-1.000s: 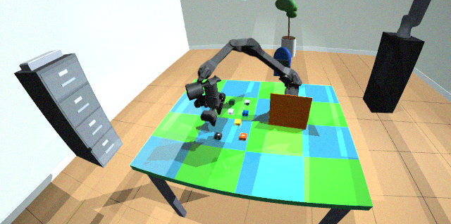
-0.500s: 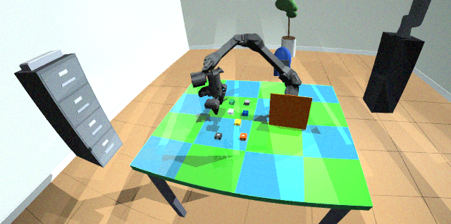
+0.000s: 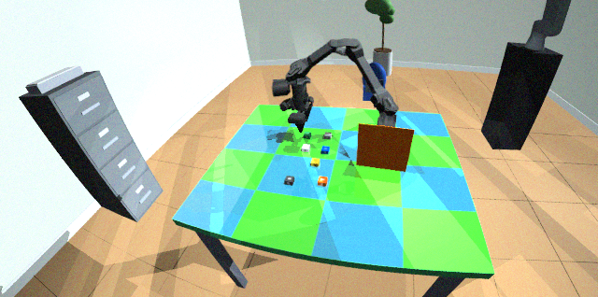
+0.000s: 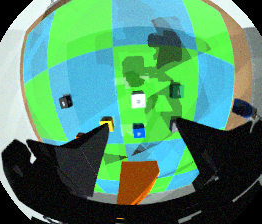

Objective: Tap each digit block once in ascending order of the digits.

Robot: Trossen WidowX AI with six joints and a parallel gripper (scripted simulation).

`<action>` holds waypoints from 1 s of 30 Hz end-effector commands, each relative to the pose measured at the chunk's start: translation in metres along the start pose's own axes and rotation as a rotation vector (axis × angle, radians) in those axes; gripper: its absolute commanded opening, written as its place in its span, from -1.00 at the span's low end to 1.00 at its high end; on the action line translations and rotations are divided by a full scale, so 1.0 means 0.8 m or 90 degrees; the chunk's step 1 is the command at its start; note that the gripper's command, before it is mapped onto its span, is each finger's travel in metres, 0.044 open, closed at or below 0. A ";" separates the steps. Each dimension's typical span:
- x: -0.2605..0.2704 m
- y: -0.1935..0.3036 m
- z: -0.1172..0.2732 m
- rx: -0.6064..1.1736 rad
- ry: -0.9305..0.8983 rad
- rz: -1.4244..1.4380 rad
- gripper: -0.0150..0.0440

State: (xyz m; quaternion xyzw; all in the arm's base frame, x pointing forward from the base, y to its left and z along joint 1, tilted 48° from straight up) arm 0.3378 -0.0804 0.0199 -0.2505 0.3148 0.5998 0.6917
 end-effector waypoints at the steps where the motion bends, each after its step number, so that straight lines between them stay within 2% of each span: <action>1: -0.003 0.002 -0.001 -0.001 0.004 0.003 0.86; 15: -0.005 0.002 -0.001 -0.001 0.004 0.004 0.86; 18: -0.031 -0.003 -0.001 0.001 0.002 0.013 0.86; 23: -0.116 -0.012 0.000 0.000 0.005 0.008 0.86; 30: -0.126 -0.013 0.001 -0.001 0.007 0.003 0.86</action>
Point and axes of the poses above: the point midway between the two fingers, 35 mm back from their tips, its own z axis back along the fingers, its own x axis across the jaws, y = z × x, the point moved 1 cm from there along z, back along the fingers, and after that the axes turned 1 degree about -z, right-handed, at the moved point
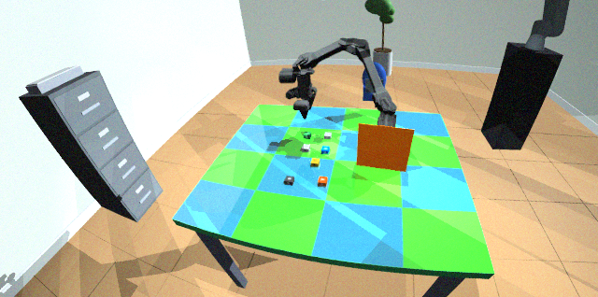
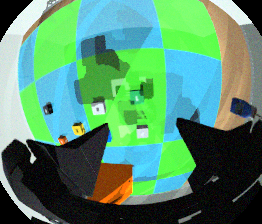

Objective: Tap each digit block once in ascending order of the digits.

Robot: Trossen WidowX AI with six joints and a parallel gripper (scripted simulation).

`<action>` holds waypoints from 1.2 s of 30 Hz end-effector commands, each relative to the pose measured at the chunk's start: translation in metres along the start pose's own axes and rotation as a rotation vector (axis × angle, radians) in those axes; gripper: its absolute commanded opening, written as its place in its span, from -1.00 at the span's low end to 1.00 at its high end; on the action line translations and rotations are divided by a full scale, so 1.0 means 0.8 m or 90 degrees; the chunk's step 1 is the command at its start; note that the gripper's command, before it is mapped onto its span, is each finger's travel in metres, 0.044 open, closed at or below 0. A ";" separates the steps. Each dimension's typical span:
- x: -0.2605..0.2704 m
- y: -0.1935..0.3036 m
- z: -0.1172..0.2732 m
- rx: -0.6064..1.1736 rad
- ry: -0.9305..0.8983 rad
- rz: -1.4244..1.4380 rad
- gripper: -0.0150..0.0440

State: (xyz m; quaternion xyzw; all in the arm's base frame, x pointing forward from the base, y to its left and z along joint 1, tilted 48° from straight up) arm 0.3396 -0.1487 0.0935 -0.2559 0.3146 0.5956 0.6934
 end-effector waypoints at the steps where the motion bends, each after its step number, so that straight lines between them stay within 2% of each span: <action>1: -0.001 0.000 0.000 0.002 0.002 0.010 0.86; 15: 0.003 -0.002 0.000 0.001 0.001 0.011 0.86; 24: 0.190 -0.038 0.015 -0.020 -0.025 0.034 0.86; 32: 0.365 0.000 0.008 -0.004 -0.014 0.014 0.86; 36: 0.390 0.012 0.004 0.000 -0.008 0.009 0.86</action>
Point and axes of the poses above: the point midway between the two fingers, 35 mm back from their tips, its own z axis back along the fingers, its own x axis across the jaws, y = z × x, the point moved 1 cm from there along z, back along the fingers, and after that the axes turned 1 degree about -z, right-handed, at the moved point
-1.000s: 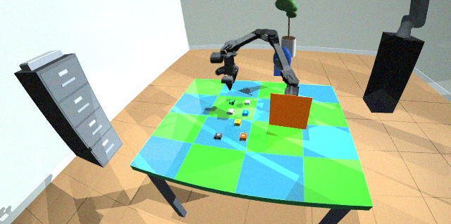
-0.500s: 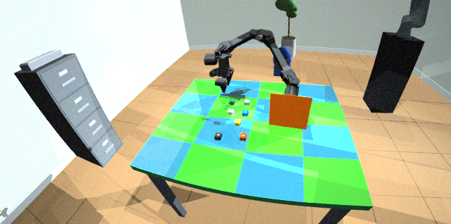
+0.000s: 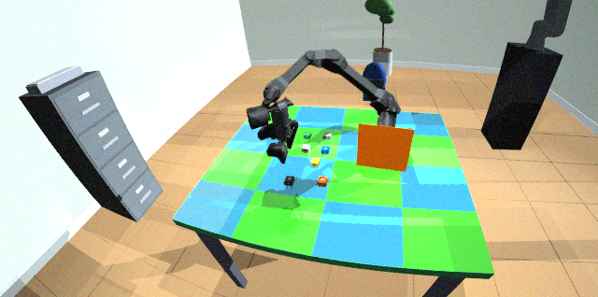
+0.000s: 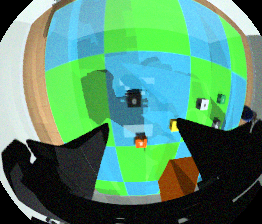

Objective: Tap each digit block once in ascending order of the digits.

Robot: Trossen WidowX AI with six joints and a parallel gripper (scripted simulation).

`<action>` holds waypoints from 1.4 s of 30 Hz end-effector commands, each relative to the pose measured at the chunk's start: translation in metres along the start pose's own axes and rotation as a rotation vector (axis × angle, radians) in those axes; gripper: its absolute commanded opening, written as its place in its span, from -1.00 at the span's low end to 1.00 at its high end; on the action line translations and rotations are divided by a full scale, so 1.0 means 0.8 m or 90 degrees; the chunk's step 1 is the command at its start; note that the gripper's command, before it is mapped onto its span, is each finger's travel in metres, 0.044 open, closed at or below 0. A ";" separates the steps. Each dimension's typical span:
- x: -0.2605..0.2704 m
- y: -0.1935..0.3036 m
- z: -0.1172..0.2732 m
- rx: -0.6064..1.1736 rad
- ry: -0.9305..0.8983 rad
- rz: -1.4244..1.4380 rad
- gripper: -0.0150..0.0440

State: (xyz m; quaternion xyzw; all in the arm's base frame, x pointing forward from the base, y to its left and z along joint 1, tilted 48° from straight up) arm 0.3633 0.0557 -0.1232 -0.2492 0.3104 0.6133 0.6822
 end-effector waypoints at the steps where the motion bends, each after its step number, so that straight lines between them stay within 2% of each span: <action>1: 0.017 0.006 -0.005 0.007 0.002 -0.017 0.86; 6: 0.017 0.006 -0.005 0.007 0.002 -0.017 0.86; 8: 0.017 0.004 -0.022 0.007 0.002 -0.017 0.69; 12: 0.016 0.006 -0.103 0.007 0.005 -0.017 0.33; 20: 0.015 0.007 -0.107 0.007 0.005 -0.017 -0.38; 21: 0.015 0.007 -0.107 0.007 0.005 -0.017 -0.42; 42: 0.015 0.007 -0.130 0.007 0.005 -0.017 -0.42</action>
Point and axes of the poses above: the point midway between the two fingers, 35 mm back from their tips, its own z axis back along the fingers, its own x axis across the jaws, y = z × x, the point moved 1 cm from there along z, back along the fingers, and after that the axes turned 1 degree about -z, right-handed, at the moved point
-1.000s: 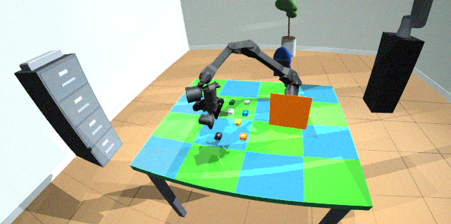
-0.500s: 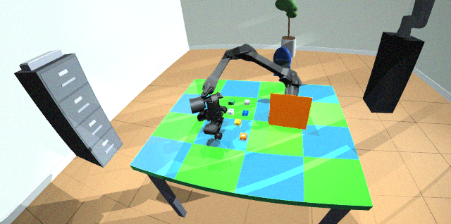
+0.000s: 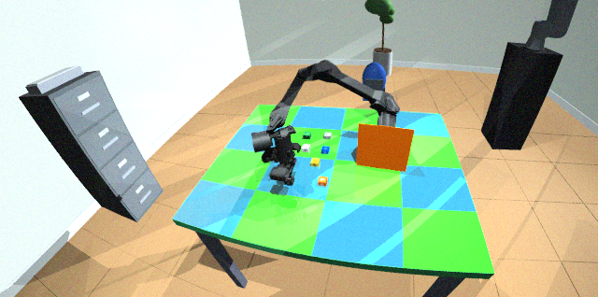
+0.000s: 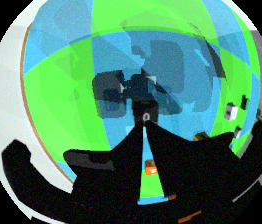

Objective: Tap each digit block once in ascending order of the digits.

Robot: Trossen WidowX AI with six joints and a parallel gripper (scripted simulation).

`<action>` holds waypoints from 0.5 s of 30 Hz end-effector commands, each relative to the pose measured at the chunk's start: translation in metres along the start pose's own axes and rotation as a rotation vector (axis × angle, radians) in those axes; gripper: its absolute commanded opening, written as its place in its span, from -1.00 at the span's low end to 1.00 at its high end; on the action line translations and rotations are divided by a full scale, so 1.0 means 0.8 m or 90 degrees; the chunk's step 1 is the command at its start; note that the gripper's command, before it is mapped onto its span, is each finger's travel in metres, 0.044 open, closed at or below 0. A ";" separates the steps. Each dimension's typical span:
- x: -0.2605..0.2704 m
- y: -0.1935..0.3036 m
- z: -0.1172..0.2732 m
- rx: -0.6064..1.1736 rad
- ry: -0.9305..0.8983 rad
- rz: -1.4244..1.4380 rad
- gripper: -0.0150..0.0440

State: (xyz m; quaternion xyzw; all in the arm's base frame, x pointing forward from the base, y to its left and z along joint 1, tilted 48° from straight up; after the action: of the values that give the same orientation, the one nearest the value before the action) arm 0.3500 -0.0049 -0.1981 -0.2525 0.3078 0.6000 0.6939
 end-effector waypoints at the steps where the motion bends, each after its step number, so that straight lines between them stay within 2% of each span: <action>1: -0.001 0.004 -0.012 0.003 0.006 0.006 -0.42; 8: -0.001 0.004 -0.024 0.003 0.006 0.006 -0.42; 15: 0.000 0.002 -0.016 0.002 0.002 0.002 -0.42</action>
State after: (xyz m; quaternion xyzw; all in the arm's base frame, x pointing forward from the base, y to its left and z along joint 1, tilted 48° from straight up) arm 0.3467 -0.0167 -0.2092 -0.2520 0.3096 0.6001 0.6932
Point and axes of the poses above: the point midway between the two fingers, 35 mm back from their tips, its own z axis back along the fingers, its own x axis across the jaws, y = z × x, the point moved 1 cm from there along z, back along the fingers, and after that the axes turned 1 degree about -z, right-handed, at the moved point
